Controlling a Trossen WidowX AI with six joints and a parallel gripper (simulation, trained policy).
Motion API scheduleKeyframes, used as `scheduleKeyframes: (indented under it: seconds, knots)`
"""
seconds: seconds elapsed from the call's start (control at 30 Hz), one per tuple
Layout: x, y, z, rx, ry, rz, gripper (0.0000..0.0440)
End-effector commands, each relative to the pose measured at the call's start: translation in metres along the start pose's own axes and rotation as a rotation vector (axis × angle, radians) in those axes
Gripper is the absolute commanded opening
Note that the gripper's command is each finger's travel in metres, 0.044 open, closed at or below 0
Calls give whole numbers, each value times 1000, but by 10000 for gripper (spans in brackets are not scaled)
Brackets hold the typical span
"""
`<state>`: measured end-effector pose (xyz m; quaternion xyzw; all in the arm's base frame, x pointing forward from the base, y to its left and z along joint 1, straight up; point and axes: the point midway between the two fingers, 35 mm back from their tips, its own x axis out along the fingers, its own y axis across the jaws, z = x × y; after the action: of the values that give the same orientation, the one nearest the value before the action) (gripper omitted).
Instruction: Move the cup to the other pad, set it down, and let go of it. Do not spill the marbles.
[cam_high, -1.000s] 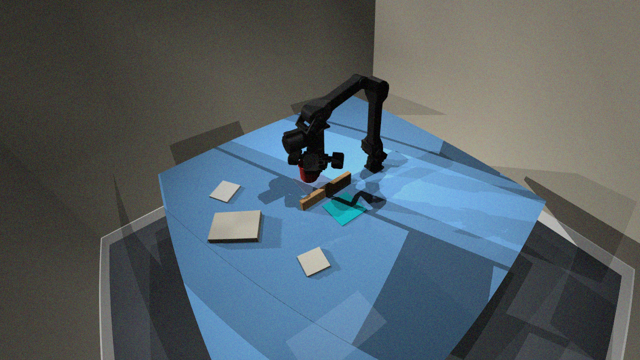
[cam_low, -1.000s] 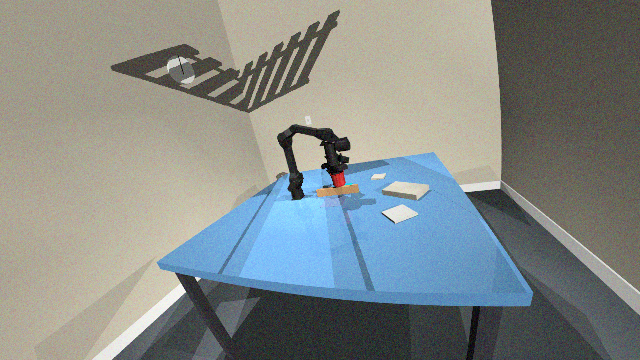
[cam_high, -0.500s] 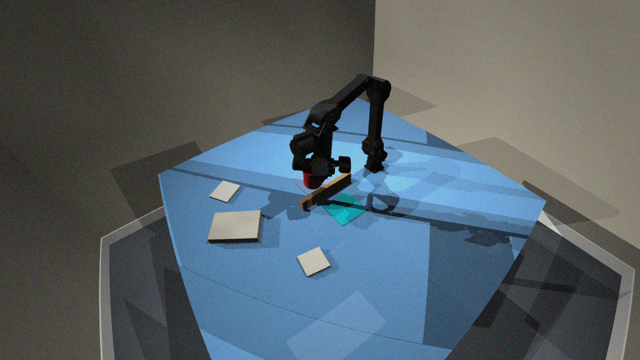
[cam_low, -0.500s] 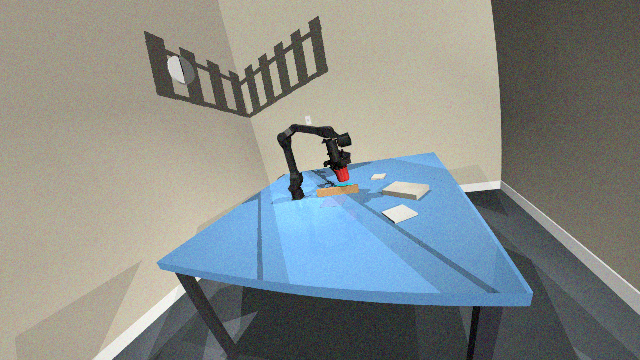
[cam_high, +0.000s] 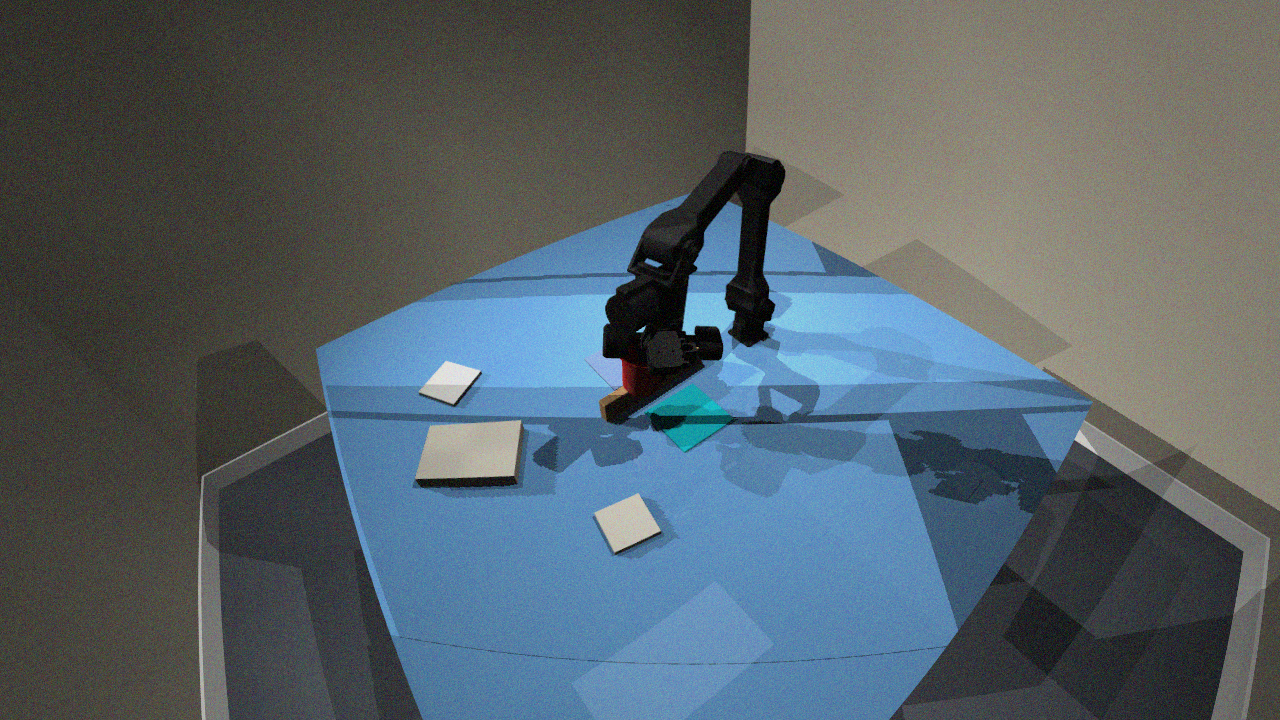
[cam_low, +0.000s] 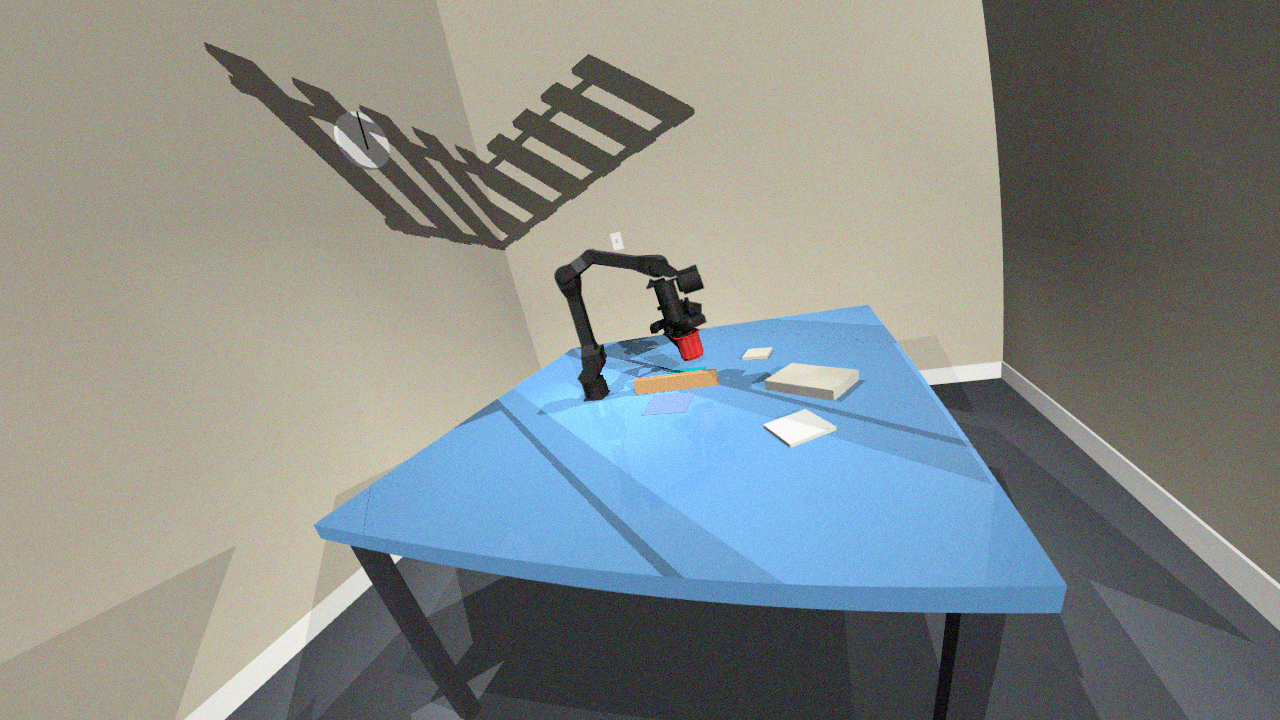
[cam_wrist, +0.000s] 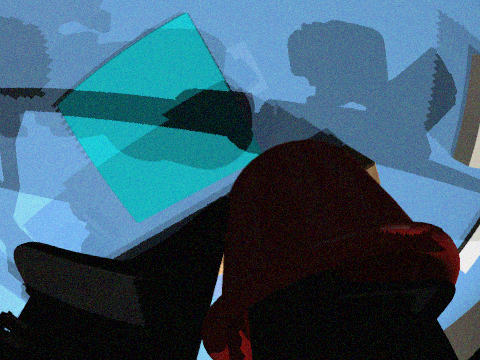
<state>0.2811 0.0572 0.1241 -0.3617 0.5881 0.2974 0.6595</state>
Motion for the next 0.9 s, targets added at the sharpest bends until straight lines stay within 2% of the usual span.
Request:
scheduleKeyframes:
  seconds: [0.0,0.43,0.87]
  knots:
    - [5,11,7,-15,-3,2,0]
    - [21,44,26,-58,-18,4,0]
    - [47,70,23,-53,-5,9,2]
